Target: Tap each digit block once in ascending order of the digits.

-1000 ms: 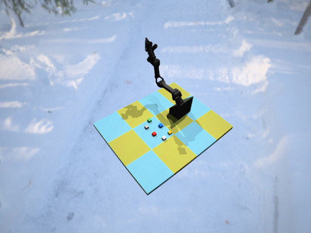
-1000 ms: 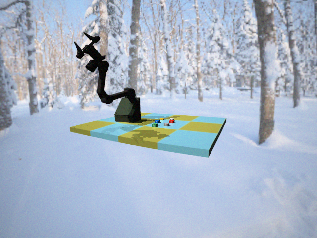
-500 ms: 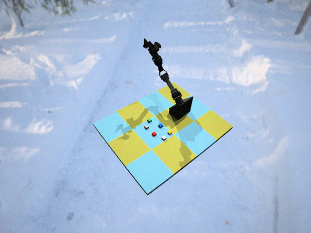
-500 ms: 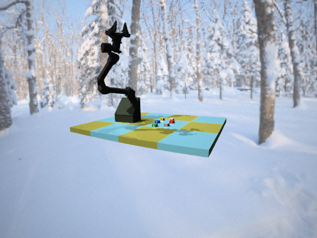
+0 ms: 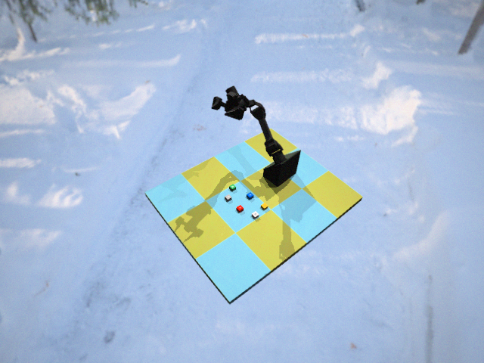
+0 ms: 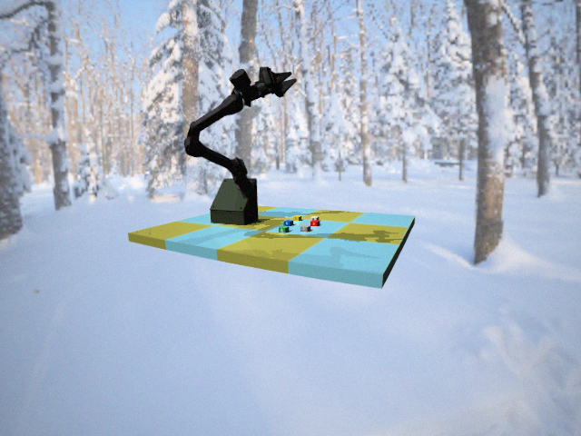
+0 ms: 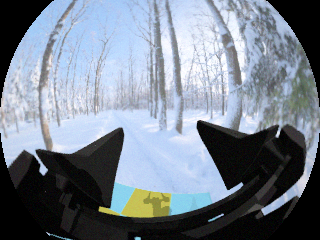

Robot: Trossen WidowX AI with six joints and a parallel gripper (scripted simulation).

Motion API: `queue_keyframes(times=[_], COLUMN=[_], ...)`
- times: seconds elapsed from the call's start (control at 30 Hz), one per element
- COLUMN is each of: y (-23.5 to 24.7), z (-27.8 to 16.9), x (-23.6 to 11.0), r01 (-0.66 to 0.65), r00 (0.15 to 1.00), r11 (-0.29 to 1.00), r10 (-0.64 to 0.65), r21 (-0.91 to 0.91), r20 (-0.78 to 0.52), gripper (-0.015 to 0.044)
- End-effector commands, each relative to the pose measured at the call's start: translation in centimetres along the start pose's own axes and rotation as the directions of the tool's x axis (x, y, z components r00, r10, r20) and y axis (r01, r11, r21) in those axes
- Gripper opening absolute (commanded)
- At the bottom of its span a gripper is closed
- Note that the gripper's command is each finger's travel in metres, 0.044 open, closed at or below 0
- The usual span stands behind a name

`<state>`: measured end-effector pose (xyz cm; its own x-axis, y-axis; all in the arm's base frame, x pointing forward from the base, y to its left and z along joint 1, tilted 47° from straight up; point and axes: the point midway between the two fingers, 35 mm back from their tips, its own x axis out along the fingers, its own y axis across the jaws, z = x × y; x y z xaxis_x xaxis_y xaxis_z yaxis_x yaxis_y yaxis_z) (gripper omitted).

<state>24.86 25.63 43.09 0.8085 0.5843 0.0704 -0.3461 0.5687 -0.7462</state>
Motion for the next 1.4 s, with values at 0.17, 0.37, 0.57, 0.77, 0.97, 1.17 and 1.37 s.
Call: queue_keyframes(times=[0.17,0.37,0.57,0.77,0.97,1.17,1.37], y=[3.9,5.2,5.7,5.7,5.7,5.7,5.7], z=[-16.5,-27.2,-36.1,-40.6,-40.6,-40.6,-40.6], x=[1.9,-1.6,-8.9,-16.1,-16.1,-16.1,-16.1], r01=[0.0,0.108,0.231,0.273,0.273,0.273,0.273], r00=[0.818,0.504,0.067,-0.29,-0.29,-0.29,-0.29], r11=[0.992,0.981,0.969,0.961,0.961,0.961,0.961], r10=[0.075,0.084,0.068,0.041,0.041,0.041,0.041], r21=[0.13,0.159,0.082,-0.041,-0.041,-0.041,-0.041], r20=[-0.57,-0.86,-0.995,-0.956,-0.956,-0.956,-0.956], gripper=[0.04,0.04,0.04,0.04,0.04,0.04,0.04])
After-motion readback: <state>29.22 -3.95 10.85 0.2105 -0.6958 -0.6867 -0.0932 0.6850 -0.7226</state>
